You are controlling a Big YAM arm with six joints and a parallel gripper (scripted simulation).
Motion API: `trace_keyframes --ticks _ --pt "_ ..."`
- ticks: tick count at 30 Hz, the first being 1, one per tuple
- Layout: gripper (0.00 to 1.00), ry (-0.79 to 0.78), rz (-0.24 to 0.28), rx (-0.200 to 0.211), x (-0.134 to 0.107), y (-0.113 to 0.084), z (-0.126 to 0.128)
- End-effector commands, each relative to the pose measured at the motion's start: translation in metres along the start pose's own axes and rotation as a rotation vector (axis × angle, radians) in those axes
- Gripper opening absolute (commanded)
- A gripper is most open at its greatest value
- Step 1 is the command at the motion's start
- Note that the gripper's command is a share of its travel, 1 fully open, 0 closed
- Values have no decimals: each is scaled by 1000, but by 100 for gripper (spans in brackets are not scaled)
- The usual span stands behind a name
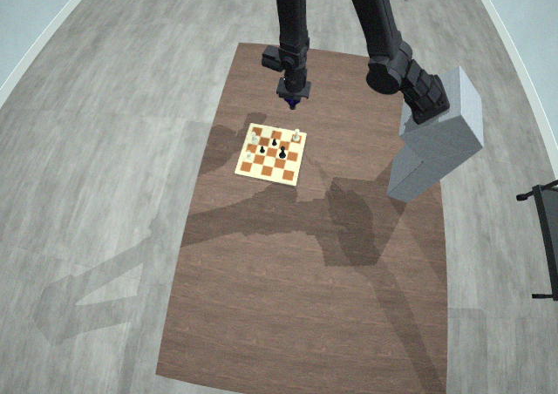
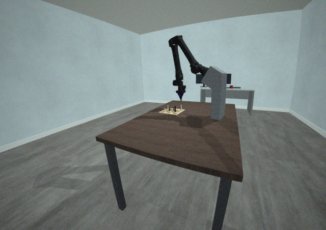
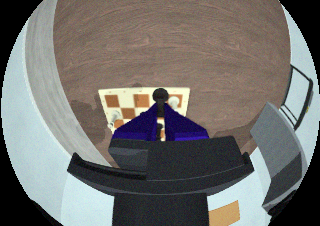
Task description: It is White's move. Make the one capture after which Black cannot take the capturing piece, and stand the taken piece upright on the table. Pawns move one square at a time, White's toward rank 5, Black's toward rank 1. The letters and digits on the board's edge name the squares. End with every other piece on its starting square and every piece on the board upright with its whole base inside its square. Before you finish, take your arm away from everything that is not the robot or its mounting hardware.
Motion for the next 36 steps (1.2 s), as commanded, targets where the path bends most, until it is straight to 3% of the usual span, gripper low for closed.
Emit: trace_keyframes --ticks 1,5,20,26,34,36 --pt "0 -77 6 13 4 7 1" --pt "0 -88 30 10 -6 8 0" --pt "0 -77 17 14 -2 11 3" --pt "0 -68 21 15 -4 27 3" --pt "0 -67 22 14 -6 65 3" --pt "0 -67 22 14 -6 65 3"
Point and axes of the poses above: the point where the finger pads meet when closed, its own y axis out along the fingers, its own z axis across the jaws, x = y × z, the point moved 6 cm from there along -y, back along the fingers, and after that the axes turned 4 degrees about -y, right-handed, at the moved point
